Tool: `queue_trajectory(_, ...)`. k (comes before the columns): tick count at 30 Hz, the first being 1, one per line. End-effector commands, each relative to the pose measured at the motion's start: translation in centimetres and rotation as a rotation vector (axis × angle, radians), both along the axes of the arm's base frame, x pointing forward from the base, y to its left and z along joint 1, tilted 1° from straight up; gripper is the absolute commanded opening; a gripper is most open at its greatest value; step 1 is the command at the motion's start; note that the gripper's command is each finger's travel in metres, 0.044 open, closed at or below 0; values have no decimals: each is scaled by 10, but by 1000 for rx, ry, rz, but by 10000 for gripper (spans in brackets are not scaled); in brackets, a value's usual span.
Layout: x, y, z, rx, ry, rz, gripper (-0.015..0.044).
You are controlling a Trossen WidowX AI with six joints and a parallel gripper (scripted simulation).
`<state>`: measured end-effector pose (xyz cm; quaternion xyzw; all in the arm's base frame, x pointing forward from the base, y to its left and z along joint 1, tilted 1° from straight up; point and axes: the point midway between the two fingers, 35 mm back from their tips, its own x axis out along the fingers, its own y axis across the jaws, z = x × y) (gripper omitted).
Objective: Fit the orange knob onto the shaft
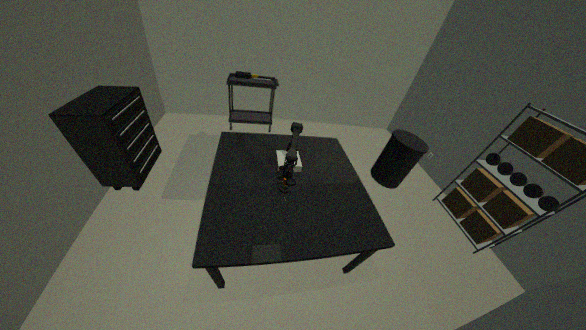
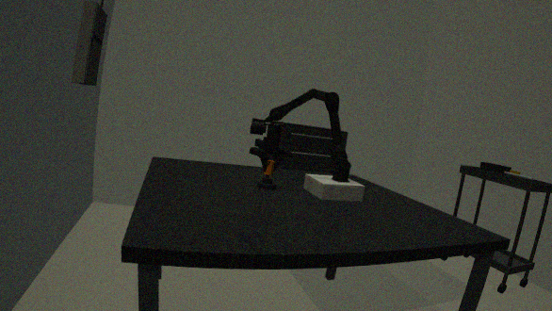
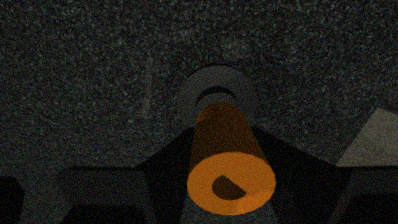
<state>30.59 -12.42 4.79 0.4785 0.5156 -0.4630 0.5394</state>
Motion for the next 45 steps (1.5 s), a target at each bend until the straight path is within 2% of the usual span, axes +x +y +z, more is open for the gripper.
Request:
queue_trajectory(1, 2, -1, 0, -1, -4, -6, 0)
queue_trajectory(15, 0, 0, 4, -1, -4, -14, 0)
queue_trajectory(22, 0, 0, 4, 8, -5, -215, 0)
queue_trajectory(45, 0, 0, -1, 8, -5, -215, 0)
